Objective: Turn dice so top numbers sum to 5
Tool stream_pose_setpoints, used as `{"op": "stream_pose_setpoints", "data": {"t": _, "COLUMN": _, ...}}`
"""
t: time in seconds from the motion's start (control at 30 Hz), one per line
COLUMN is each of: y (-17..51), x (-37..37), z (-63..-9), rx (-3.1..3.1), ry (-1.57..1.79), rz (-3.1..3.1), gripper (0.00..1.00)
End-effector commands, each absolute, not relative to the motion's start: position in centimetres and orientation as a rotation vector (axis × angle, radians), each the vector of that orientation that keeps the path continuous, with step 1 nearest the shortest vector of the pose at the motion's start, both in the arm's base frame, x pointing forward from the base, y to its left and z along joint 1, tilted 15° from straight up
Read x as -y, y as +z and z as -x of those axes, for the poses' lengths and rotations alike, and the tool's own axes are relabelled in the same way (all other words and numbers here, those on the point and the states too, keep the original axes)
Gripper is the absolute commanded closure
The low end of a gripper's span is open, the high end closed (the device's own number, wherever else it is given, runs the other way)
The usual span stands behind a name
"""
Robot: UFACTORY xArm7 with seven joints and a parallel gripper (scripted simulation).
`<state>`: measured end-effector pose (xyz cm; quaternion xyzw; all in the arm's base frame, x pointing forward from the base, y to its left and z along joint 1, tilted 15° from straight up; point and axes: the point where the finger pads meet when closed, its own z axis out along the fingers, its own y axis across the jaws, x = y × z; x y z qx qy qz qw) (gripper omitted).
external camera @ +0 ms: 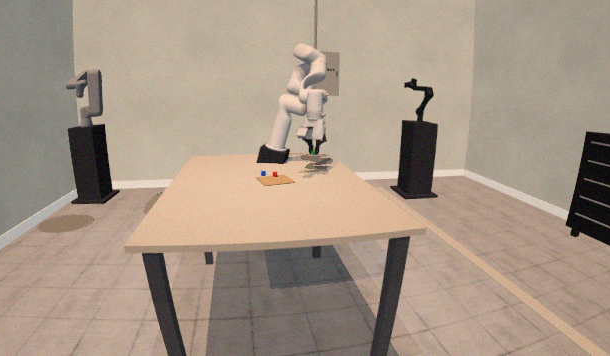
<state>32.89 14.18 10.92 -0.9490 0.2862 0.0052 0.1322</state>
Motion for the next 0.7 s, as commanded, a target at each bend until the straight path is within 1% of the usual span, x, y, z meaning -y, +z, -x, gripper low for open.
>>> {"op": "stream_pose_setpoints", "data": {"t": 0.0, "y": 11.1, "x": -13.9, "z": -33.2, "rx": -0.817, "ry": 0.009, "rz": 2.756, "gripper": 0.85}}
{"op": "stream_pose_setpoints", "data": {"t": 0.07, "y": 11.1, "x": -12.6, "z": -34.5, "rx": -0.739, "ry": 0.004, "rz": 2.777, "gripper": 0.85}}
{"op": "stream_pose_setpoints", "data": {"t": 0.13, "y": 10.8, "x": -9.6, "z": -36.7, "rx": -0.593, "ry": -0.012, "rz": 2.810, "gripper": 0.85}}
{"op": "stream_pose_setpoints", "data": {"t": 0.17, "y": 10.8, "x": -9.6, "z": -36.7, "rx": -0.593, "ry": -0.012, "rz": 2.810, "gripper": 0.85}}
{"op": "stream_pose_setpoints", "data": {"t": 0.2, "y": 10.5, "x": -7.5, "z": -37.9, "rx": -0.504, "ry": -0.024, "rz": 2.826, "gripper": 0.85}}
{"op": "stream_pose_setpoints", "data": {"t": 0.27, "y": 10.5, "x": -7.5, "z": -37.9, "rx": -0.504, "ry": -0.024, "rz": 2.826, "gripper": 0.85}}
{"op": "stream_pose_setpoints", "data": {"t": 0.3, "y": 10.1, "x": -5.1, "z": -39.1, "rx": -0.413, "ry": -0.037, "rz": 2.841, "gripper": 0.85}}
{"op": "stream_pose_setpoints", "data": {"t": 0.37, "y": 10.1, "x": -5.1, "z": -39.1, "rx": -0.413, "ry": -0.037, "rz": 2.841, "gripper": 0.85}}
{"op": "stream_pose_setpoints", "data": {"t": 0.4, "y": 9.5, "x": -2.6, "z": -40.1, "rx": -0.326, "ry": -0.052, "rz": 2.854, "gripper": 0.85}}
{"op": "stream_pose_setpoints", "data": {"t": 0.43, "y": 9.5, "x": -2.6, "z": -40.1, "rx": -0.326, "ry": -0.052, "rz": 2.854, "gripper": 0.85}}
{"op": "stream_pose_setpoints", "data": {"t": 0.47, "y": 8.9, "x": -0.3, "z": -40.9, "rx": -0.249, "ry": -0.065, "rz": 2.863, "gripper": 0.85}}
{"op": "stream_pose_setpoints", "data": {"t": 0.53, "y": 8.9, "x": -0.3, "z": -40.9, "rx": -0.249, "ry": -0.065, "rz": 2.863, "gripper": 0.85}}
{"op": "stream_pose_setpoints", "data": {"t": 0.57, "y": 8.3, "x": 1.6, "z": -41.4, "rx": -0.186, "ry": -0.075, "rz": 2.870, "gripper": 0.85}}
{"op": "stream_pose_setpoints", "data": {"t": 0.6, "y": 8.3, "x": 1.6, "z": -41.4, "rx": -0.186, "ry": -0.075, "rz": 2.870, "gripper": 0.85}}
{"op": "stream_pose_setpoints", "data": {"t": 0.67, "y": 7.4, "x": 4.0, "z": -41.9, "rx": -0.113, "ry": -0.087, "rz": 2.878, "gripper": 0.85}}
